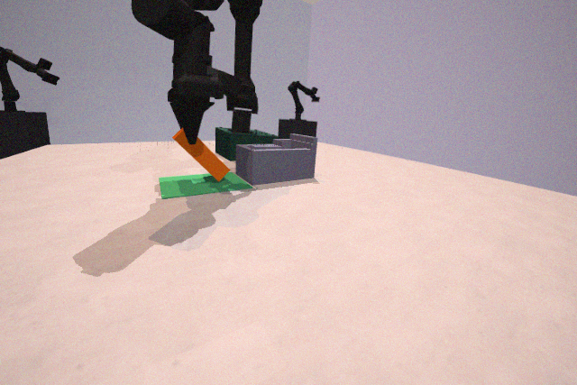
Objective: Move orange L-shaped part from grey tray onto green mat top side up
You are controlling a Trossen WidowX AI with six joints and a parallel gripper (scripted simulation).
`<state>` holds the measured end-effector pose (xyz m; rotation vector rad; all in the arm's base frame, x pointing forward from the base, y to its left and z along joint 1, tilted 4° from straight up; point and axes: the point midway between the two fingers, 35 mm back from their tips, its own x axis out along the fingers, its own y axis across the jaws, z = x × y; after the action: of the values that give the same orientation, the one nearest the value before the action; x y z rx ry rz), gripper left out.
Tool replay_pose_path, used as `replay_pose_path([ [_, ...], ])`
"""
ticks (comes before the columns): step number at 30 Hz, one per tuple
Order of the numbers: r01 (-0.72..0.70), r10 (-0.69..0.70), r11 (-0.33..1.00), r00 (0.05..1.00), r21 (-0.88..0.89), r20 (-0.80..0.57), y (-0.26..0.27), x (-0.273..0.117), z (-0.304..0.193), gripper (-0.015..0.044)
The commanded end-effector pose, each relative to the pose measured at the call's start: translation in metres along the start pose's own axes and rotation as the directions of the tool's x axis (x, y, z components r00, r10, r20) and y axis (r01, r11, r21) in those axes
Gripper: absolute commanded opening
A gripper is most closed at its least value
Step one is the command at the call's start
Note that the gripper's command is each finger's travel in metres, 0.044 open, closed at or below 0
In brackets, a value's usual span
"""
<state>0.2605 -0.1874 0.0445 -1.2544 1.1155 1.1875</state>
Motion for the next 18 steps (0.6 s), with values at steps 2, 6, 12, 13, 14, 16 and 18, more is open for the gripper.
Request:
replay_pose_path([
  [2, 0.0, 0.0, 1.0, 1.0, 0.006, 0.005, 0.0004, 0.0014, 0.0009, 0.0],
  [6, 0.0, 0.0, 1.0, 1.0, 0.006, 0.005, 0.0004, 0.0014, 0.0009, 0.0],
  [12, 0.0, 0.0, 1.0, 1.0, 0.0, 0.0, 0.0002, 0.0003, 0.0001, 0.0079],
  [13, 0.0, 0.0, 1.0, 1.0, 0.0, 0.0, 0.0002, 0.0003, 0.0001, 0.0105],
  [14, 0.0, 0.0, 1.0, 1.0, 0.0, 0.0, 0.0002, 0.0003, 0.0001, 0.0131],
  [16, 0.0, 0.0, 1.0, 1.0, 0.0, 0.0, 0.0002, 0.0003, 0.0001, 0.0184],
  [18, 0.0, 0.0, 1.0, 1.0, 0.0, 0.0, 0.0002, 0.0003, 0.0001, 0.0236],
])
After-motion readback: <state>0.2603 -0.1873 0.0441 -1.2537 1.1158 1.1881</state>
